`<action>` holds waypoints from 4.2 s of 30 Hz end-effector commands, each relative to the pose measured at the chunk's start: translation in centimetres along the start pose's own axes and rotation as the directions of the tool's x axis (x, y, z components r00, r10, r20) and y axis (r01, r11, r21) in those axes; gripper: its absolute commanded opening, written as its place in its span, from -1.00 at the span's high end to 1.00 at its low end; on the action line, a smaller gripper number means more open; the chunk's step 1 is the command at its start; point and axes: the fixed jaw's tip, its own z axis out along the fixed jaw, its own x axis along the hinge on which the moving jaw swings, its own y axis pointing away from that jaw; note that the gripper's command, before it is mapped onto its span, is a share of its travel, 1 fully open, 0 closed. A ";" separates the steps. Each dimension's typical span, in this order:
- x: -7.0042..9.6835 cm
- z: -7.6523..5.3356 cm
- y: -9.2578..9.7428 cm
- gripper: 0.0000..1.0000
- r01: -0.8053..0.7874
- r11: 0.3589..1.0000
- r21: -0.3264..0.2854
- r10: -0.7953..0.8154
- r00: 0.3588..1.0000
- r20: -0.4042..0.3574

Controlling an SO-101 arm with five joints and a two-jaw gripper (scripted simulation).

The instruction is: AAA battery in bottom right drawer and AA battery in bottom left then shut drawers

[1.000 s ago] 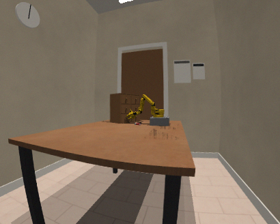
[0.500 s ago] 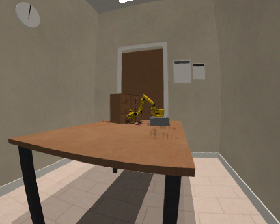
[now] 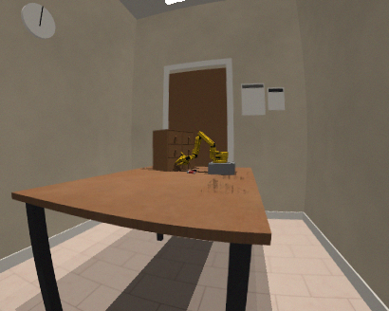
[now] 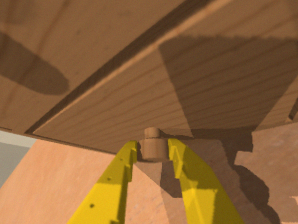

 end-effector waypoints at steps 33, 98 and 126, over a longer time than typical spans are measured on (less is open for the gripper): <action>0.8 -0.9 0.1 1.00 0.001 1.000 -0.023 -0.001 1.000 -0.005; 1.8 -2.8 0.1 1.00 0.009 0.999 -0.039 -0.009 1.000 -0.019; 2.2 -3.5 0.1 1.00 0.012 0.999 -0.046 -0.013 1.000 -0.025</action>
